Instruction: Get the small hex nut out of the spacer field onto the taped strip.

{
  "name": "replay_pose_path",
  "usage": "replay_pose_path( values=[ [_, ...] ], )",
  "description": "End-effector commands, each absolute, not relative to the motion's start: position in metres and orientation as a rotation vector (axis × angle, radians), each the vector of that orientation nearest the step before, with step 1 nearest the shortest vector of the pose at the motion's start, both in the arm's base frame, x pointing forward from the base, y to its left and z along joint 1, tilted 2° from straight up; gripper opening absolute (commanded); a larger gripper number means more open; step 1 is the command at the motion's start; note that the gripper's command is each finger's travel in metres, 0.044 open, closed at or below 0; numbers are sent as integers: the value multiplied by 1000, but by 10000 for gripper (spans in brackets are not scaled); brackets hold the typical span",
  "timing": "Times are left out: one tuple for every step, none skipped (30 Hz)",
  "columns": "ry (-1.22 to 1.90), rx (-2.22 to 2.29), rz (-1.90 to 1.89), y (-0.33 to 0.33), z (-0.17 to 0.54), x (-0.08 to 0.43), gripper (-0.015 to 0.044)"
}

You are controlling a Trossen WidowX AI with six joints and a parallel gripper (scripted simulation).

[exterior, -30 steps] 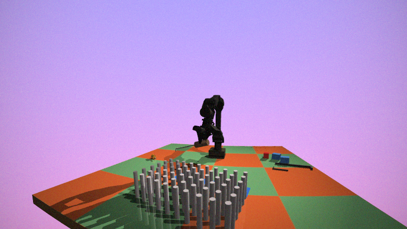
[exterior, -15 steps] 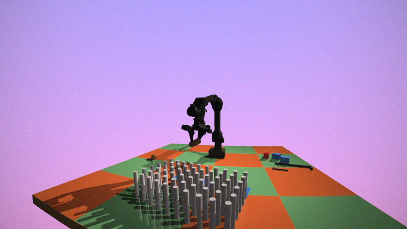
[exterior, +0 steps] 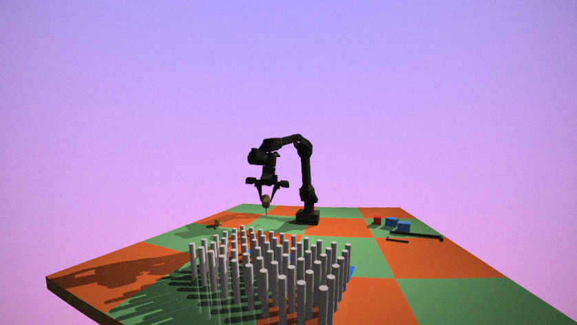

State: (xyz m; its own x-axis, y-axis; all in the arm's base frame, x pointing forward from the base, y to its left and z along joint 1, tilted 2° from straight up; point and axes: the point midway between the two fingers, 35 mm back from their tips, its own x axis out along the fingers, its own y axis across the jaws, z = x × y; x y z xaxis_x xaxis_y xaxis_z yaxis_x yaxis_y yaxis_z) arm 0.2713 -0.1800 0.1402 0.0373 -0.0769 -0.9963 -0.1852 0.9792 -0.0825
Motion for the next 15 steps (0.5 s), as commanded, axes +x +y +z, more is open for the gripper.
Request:
replay_pose_path(
  values=[
    [1523, -102, 11, -192, 142, 269, 0],
    [1520, -73, -10, -195, 142, 267, 0],
    [1516, -43, -30, -199, 142, 266, 0],
    [1512, -13, -50, -202, 142, 265, 0],
    [1508, 18, -71, -205, 142, 264, 0],
    [1505, 49, -92, -209, 142, 263, 0],
    [1500, 81, -113, -212, 142, 261, 0],
    [1496, 112, -134, -216, 142, 260, 0],
    [1491, 143, -155, -219, 143, 259, 0],
    [1486, 174, -176, -223, 143, 257, 0],
    [1481, 206, -197, -226, 143, 256, 0],
    [1475, 237, -218, -230, 143, 254, 0],
    [1469, 268, -238, -233, 143, 253, 0],
    [1463, 299, -259, -237, 143, 251, 0],
    [1457, 329, -278, -240, 143, 249, 0]
  ],
)
